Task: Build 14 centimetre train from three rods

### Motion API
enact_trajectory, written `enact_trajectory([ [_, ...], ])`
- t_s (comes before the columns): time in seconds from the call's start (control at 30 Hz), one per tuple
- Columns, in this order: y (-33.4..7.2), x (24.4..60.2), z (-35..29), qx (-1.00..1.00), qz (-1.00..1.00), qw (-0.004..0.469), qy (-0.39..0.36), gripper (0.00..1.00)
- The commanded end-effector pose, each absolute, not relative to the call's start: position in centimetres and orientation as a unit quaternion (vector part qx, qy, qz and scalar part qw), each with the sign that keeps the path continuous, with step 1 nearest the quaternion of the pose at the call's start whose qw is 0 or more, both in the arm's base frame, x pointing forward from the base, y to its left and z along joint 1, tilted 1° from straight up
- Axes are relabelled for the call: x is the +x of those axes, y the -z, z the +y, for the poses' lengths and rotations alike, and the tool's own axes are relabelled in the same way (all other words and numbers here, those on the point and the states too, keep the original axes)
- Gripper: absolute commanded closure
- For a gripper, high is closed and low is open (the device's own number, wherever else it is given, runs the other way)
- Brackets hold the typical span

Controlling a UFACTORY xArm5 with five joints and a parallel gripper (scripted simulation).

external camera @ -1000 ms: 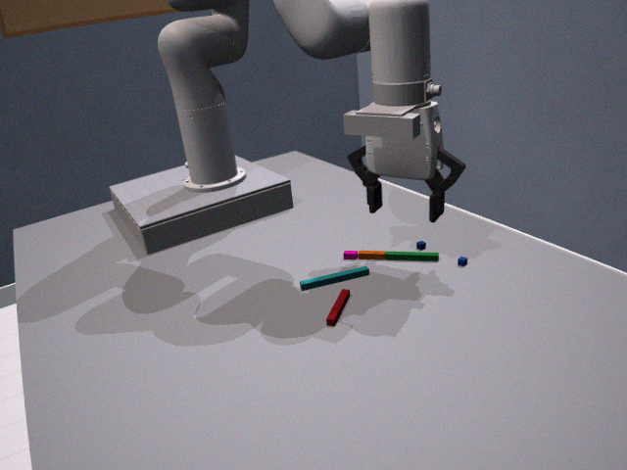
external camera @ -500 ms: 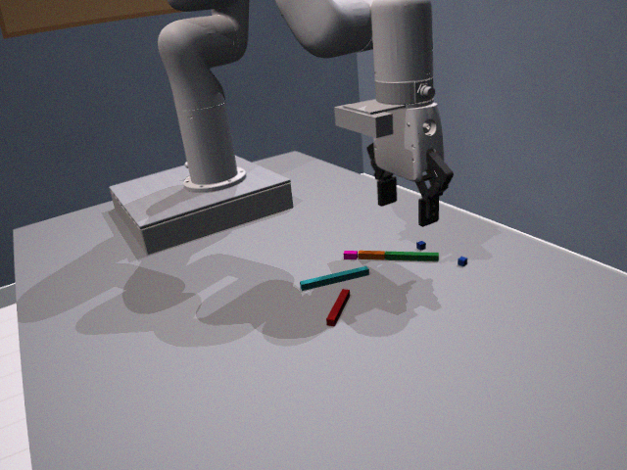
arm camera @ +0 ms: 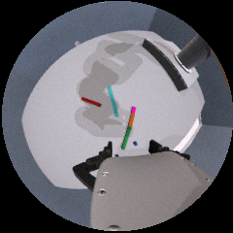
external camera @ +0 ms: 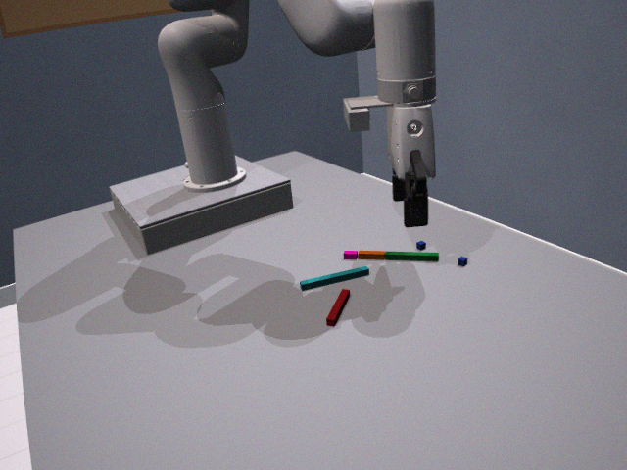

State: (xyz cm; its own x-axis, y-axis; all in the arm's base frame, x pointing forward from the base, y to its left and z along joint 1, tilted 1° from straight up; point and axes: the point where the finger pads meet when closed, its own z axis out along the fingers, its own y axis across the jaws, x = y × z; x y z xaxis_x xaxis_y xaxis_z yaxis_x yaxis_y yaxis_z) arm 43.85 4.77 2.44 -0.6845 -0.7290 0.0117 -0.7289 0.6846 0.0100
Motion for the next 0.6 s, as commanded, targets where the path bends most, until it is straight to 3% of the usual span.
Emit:
enact_trajectory([
  [0.0, -2.62, 44.07, 4.83, 0.323, -0.946, 0.006, 0.001, 0.0],
  [0.37, -2.65, 44.12, 4.85, 0.281, -0.96, 0.006, 0.001, 0.0],
  [0.4, -2.65, 44.12, 4.85, 0.281, -0.96, 0.006, 0.001, 0.76],
  [0.57, -2.65, 44.12, 4.85, 0.281, -0.96, 0.006, 0.001, 0.76],
])
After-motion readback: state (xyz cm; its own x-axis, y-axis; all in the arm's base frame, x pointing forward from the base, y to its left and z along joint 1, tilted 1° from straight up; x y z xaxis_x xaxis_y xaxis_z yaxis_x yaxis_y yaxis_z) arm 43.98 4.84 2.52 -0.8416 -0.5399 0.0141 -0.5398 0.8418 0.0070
